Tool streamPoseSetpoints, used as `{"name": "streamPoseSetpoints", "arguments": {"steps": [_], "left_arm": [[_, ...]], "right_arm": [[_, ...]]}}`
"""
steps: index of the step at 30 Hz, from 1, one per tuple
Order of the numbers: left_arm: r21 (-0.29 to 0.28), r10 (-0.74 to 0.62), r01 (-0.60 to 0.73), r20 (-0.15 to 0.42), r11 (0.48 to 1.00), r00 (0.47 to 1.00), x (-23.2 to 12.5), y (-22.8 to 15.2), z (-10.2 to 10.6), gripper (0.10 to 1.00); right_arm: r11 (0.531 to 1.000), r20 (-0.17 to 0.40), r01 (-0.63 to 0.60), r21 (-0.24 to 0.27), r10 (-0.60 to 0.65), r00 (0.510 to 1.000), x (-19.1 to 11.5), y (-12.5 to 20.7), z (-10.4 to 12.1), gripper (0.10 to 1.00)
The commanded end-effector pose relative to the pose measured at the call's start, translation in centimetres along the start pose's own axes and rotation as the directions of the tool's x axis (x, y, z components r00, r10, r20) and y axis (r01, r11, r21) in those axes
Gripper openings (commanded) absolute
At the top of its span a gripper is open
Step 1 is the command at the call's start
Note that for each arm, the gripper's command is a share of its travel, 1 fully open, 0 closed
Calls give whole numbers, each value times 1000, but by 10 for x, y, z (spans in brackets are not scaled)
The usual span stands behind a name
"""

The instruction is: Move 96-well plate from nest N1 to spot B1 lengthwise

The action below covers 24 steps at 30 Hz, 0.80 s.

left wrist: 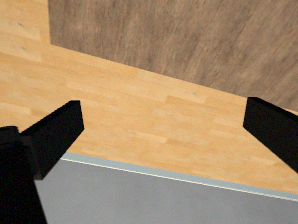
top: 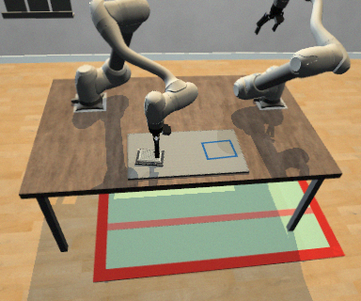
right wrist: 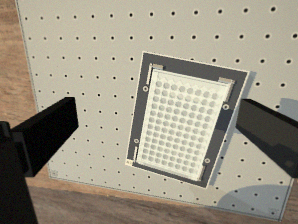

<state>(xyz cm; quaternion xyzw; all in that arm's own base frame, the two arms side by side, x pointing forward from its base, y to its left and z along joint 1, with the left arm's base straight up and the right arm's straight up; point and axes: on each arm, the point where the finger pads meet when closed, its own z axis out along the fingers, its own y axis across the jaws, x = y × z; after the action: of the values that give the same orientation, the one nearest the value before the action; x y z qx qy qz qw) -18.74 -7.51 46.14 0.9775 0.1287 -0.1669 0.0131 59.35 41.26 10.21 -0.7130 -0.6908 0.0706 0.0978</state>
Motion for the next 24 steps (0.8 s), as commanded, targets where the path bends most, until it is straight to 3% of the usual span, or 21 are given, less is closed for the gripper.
{"name": "streamPoseSetpoints", "arguments": {"steps": [1, 5, 9, 24], "left_arm": [[0, 0, 0, 0, 1000, 1000, 0, 0, 0, 1000], [0, 0, 0, 0, 1000, 1000, 0, 0, 0, 1000], [0, 0, 0, 0, 1000, 1000, 0, 0, 0, 1000], [0, 0, 0, 0, 1000, 1000, 0, 0, 0, 1000]], "right_arm": [[994, 13, -62, -89, 64, 998, -13, 3, -5, 1000], [976, 6, -121, -180, 124, 992, -27, 6, -12, 1000], [962, -3, -152, -229, 155, 988, -34, 8, -16, 1000], [958, -6, -159, -240, 162, 987, -36, 10, -11, 1000]]}}
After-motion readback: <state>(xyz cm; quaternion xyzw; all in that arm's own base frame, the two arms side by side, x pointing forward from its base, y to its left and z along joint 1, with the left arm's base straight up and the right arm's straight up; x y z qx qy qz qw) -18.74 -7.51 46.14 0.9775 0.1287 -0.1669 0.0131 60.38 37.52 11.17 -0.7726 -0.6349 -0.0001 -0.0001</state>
